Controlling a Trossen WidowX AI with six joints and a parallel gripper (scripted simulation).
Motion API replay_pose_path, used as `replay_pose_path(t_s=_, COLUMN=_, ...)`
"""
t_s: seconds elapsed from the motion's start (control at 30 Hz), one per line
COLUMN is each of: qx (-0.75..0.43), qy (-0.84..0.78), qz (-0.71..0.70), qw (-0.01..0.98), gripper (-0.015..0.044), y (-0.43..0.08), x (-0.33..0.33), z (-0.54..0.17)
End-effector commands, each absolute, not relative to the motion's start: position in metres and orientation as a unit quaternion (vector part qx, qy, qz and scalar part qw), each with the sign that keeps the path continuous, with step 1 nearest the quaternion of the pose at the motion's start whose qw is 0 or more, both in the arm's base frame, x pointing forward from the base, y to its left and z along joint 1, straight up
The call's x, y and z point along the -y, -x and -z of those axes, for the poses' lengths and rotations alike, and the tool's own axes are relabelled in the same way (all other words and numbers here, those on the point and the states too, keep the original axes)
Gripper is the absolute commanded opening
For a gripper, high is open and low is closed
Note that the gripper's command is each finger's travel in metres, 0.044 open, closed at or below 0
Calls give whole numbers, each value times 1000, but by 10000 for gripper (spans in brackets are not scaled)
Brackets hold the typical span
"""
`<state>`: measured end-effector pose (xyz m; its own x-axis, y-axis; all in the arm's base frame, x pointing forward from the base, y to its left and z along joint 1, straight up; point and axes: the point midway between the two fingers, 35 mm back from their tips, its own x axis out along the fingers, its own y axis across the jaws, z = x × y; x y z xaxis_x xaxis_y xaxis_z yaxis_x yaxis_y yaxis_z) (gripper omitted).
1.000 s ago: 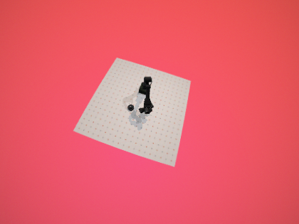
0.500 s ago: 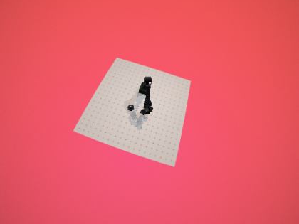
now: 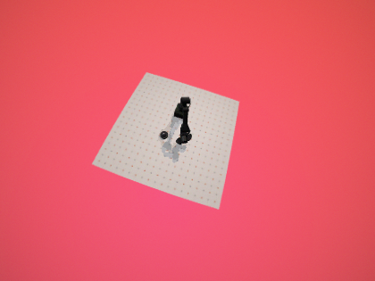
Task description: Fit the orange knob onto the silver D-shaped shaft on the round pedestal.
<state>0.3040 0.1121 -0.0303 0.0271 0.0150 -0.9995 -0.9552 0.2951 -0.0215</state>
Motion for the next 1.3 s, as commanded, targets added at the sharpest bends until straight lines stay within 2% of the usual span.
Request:
replay_pose_path(t_s=0.0, qx=-558, qy=421, qz=-418, qw=580, gripper=258, y=-304, x=-112, z=30)
replay_pose_path(t_s=0.73, qx=-558, qy=421, qz=-418, qw=580, gripper=260, y=-304, x=-112, z=30)
replay_pose_path(t_s=0.97, qx=-558, qy=421, qz=-418, qw=580, gripper=440, y=-304, x=-112, z=30)
replay_pose_path(t_s=1.13, qx=-558, qy=421, qz=-418, qw=580, gripper=440, y=-304, x=-112, z=27)
replay_pose_path(t_s=1.27, qx=-558, qy=421, qz=-418, qw=580, gripper=440, y=-303, x=-112, z=-27)
